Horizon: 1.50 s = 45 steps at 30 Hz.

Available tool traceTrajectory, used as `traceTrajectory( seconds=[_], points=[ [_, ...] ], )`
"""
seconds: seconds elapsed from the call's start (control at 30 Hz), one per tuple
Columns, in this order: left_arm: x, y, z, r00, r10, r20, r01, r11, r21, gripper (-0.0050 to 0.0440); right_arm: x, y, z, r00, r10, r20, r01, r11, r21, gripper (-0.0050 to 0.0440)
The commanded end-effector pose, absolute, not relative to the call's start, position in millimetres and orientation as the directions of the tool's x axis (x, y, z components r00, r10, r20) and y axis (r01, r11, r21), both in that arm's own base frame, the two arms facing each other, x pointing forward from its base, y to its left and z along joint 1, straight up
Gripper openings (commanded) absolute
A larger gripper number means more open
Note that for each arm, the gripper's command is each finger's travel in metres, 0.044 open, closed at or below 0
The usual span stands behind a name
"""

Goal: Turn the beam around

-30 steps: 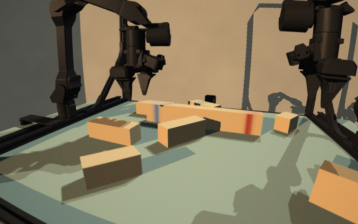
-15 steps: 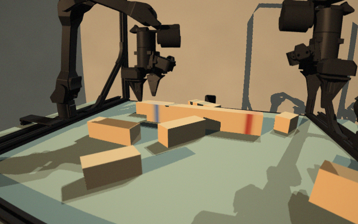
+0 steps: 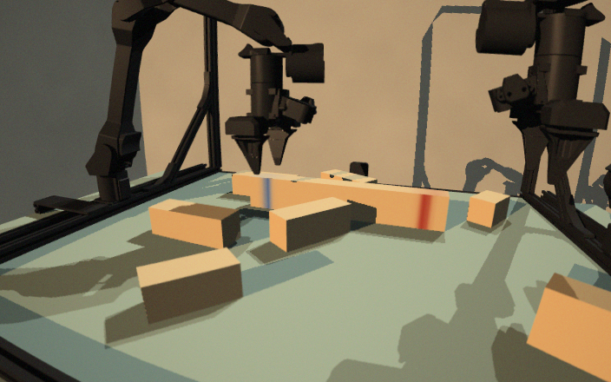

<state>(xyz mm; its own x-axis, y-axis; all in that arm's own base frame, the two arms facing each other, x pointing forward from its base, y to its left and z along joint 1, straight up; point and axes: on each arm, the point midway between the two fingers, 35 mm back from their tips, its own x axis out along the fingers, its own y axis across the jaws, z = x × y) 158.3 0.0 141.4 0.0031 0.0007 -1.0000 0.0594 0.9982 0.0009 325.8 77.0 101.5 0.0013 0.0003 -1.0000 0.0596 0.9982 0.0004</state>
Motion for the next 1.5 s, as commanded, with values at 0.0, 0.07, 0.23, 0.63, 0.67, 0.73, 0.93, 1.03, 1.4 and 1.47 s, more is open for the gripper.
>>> traceTrajectory(
  seconds=[0.0,0.07,0.23,0.63,0.67,0.73,0.93,1.03,1.4,1.47],
  points=[
    [157.5,0.0,140.9,0.0,0.0,-1.0,0.061,0.998,0.0,0.044,334.3,80.6,100.2,0.0,0.0,-1.0,0.061,0.998,0.0,0.041],
    [157.5,0.0,140.9,0.0,0.0,-1.0,0.061,0.998,0.0,0.044,337.9,82.2,99.9,0.0,0.0,-1.0,0.061,0.998,0.0,0.041],
    [157.5,0.0,140.9,0.0,0.0,-1.0,0.061,0.998,0.0,0.044,346.8,86.0,99.1,0.0,0.0,-1.0,0.061,0.998,0.0,0.041],
    [157.5,0.0,140.9,0.0,0.0,-1.0,0.061,0.998,0.0,0.044,363.8,93.4,97.6,0.0,0.0,-1.0,0.061,0.998,0.0,0.041],
    [157.5,0.0,140.9,0.0,0.0,-1.0,0.061,0.998,0.0,0.044,365.4,94.1,97.5,0.0,0.0,-1.0,0.061,0.998,0.0,0.041],
    [157.5,0.0,140.9,0.0,0.0,-1.0,0.061,0.998,0.0,0.044,368.7,95.5,97.2,0.0,0.0,-1.0,0.061,0.998,0.0,0.041],
    [157.5,0.0,140.9,0.0,0.0,-1.0,0.061,0.998,0.0,0.044,376.7,98.9,96.5,0.0,0.0,-1.0,0.061,0.998,0.0,0.041],
    [157.5,0.0,140.9,0.0,0.0,-1.0,0.061,0.998,0.0,0.044,379.8,100.3,96.1,0.0,0.0,-1.0,0.061,0.998,0.0,0.041],
    [157.5,0.0,140.9,0.0,0.0,-1.0,0.061,0.998,0.0,0.044,396.1,107.4,94.2,0.0,0.0,-1.0,0.061,0.998,0.0,0.041],
    [157.5,0.0,140.9,0.0,0.0,-1.0,0.061,0.998,0.0,0.044,399.0,108.6,93.7,0.0,0.0,-1.0,0.061,0.998,0.0,0.041]
  ],
)
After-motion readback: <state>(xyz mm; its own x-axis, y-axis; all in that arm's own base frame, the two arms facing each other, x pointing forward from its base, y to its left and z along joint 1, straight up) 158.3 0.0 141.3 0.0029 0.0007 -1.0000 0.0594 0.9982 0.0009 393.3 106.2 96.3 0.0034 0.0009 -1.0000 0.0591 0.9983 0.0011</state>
